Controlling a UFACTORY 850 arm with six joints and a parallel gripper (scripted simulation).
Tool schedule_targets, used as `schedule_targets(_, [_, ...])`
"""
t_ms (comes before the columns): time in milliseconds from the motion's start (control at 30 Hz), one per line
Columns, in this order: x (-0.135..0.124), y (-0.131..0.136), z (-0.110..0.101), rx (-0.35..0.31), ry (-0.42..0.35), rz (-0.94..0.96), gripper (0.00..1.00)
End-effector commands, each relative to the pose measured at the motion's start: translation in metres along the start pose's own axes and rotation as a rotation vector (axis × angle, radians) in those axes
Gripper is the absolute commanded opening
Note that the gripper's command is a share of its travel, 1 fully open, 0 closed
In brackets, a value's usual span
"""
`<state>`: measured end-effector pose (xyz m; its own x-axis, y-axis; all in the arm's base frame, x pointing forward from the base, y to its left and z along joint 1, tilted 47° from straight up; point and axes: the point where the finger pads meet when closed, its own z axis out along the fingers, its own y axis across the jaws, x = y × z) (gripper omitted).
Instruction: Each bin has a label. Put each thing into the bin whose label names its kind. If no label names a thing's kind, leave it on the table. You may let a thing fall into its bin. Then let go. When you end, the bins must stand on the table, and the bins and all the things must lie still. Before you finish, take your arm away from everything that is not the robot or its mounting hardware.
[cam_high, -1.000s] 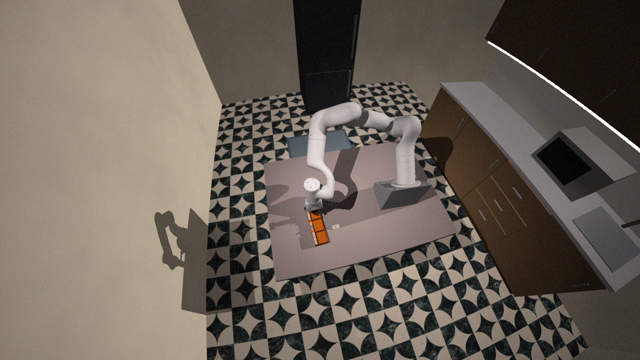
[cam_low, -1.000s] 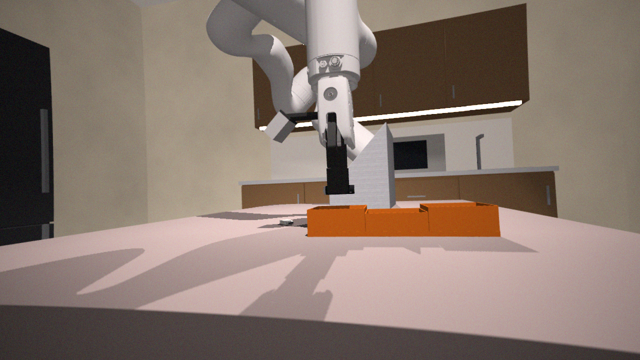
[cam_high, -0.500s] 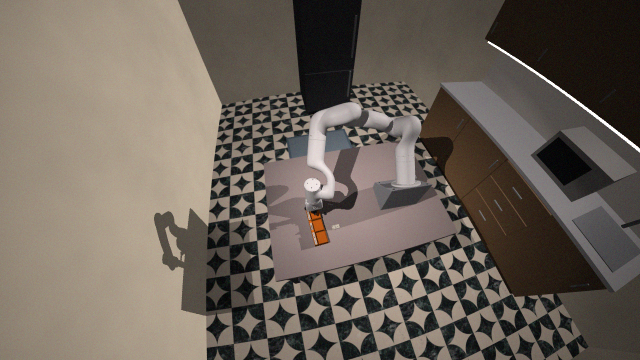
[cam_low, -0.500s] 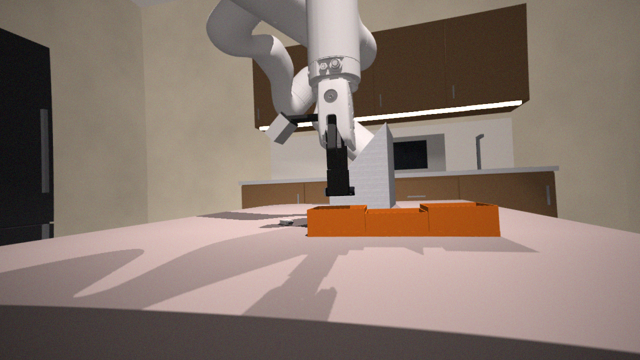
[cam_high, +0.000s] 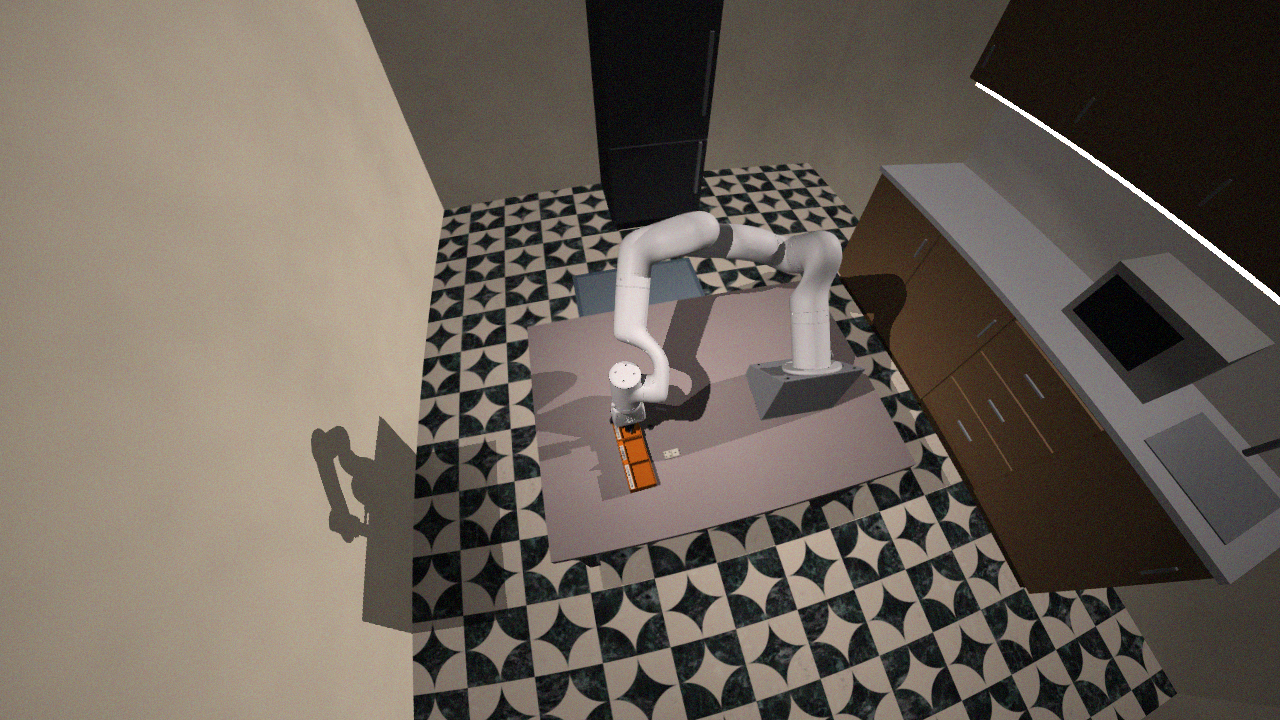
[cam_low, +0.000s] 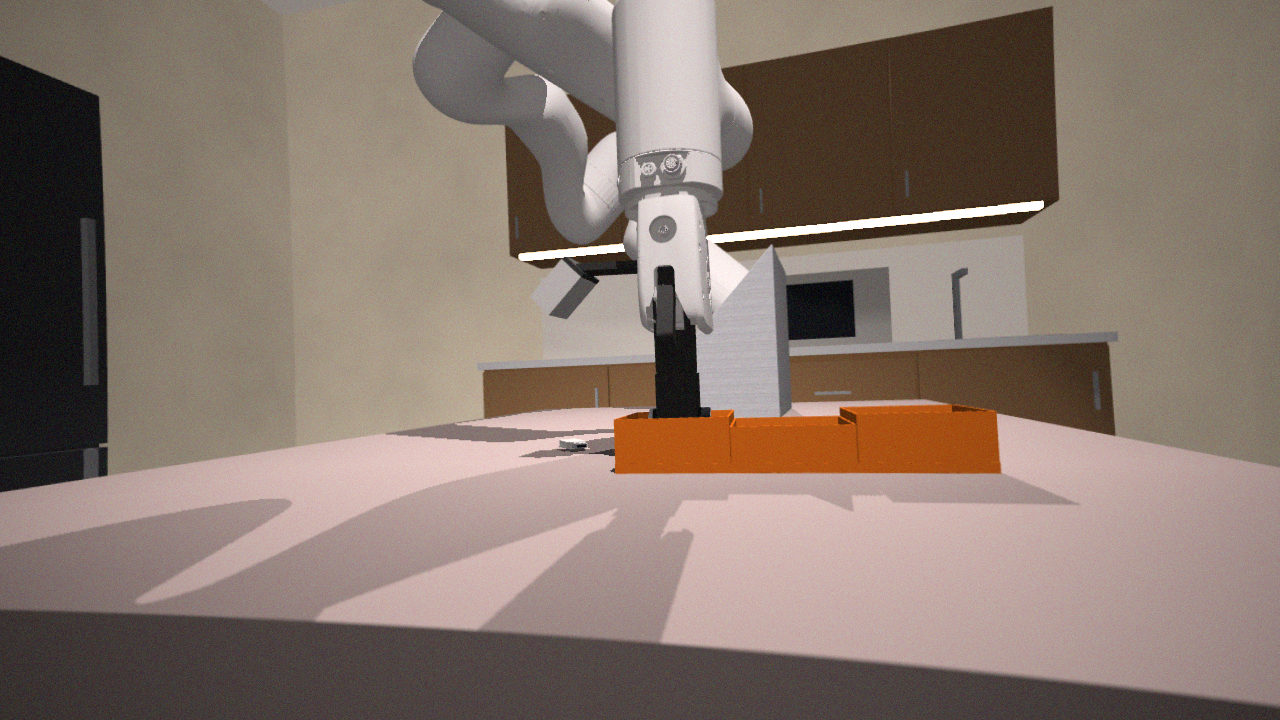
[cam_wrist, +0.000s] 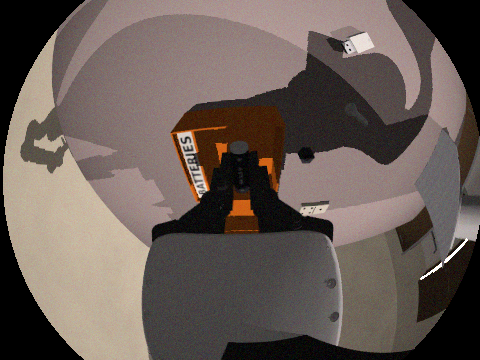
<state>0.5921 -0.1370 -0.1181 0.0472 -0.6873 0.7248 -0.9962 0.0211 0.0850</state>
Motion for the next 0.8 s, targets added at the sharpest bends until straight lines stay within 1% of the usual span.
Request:
schedule_targets(0, [0.0001, -0.0012, 0.0055, 0.002, 0.0, 0.001, 0.0])
schedule_targets(133, [0.0001, -0.0012, 0.0135, 0.002, 0.0, 0.001, 0.0])
schedule_targets(633, [0.0, -0.0012, 0.0139, 0.002, 0.0, 0.001, 0.0])
schedule_targets(667, [0.0, -0.0012, 0.0139, 0.002, 0.0, 0.001, 0.28])
schedule_targets(767, [0.0, -0.0012, 0.0139, 0.002, 0.0, 0.001, 0.28])
